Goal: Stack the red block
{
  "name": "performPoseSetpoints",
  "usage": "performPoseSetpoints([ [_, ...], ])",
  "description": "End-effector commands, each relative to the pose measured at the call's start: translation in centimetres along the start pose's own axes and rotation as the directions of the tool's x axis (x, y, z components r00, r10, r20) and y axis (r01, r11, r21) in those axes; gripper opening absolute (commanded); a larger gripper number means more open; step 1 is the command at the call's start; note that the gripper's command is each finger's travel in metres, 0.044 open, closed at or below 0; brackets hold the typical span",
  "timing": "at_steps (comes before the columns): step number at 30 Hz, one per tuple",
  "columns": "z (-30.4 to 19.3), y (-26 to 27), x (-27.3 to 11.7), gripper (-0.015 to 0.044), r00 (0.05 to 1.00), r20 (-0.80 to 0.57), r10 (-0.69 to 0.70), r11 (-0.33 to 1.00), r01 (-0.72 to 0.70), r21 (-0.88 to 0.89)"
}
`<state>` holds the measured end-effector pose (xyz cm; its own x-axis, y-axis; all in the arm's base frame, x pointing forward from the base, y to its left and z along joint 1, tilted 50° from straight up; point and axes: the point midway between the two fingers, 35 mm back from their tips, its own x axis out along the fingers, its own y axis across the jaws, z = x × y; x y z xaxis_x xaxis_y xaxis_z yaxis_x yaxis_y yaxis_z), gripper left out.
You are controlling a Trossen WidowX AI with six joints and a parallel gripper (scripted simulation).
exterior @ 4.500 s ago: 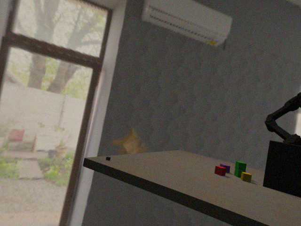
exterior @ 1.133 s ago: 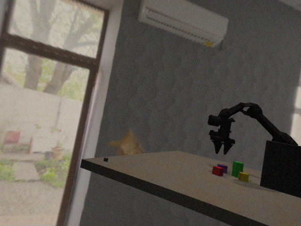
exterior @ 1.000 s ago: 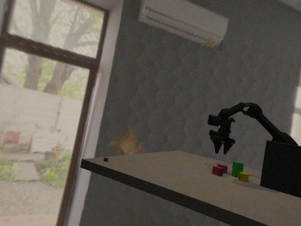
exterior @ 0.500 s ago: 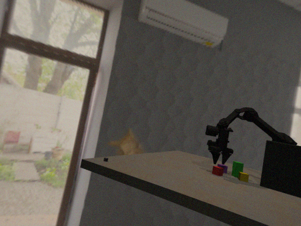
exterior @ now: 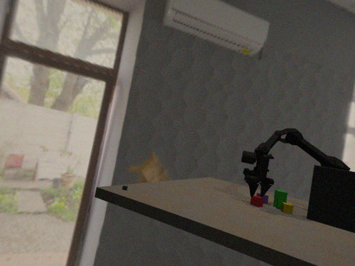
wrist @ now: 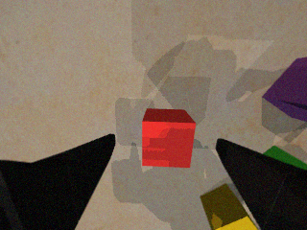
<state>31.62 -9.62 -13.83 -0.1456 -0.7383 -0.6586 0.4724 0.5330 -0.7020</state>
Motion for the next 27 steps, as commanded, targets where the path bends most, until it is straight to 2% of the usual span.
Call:
performPoseSetpoints([
  [1, -0.3, -0.1, 1.0, 0.0440, 1.000, -0.004, -0.008, 1.000, 0.008, -0.013],
  [16, -0.4, -0.2, 3.4, 0.0440, 1.000, -0.004, -0.012, 1.000, 0.012, -0.013],
  [27, -0.4, -0.2, 3.5, 0.0440, 1.000, -0.004, -0.012, 1.000, 0.012, -0.013],
])
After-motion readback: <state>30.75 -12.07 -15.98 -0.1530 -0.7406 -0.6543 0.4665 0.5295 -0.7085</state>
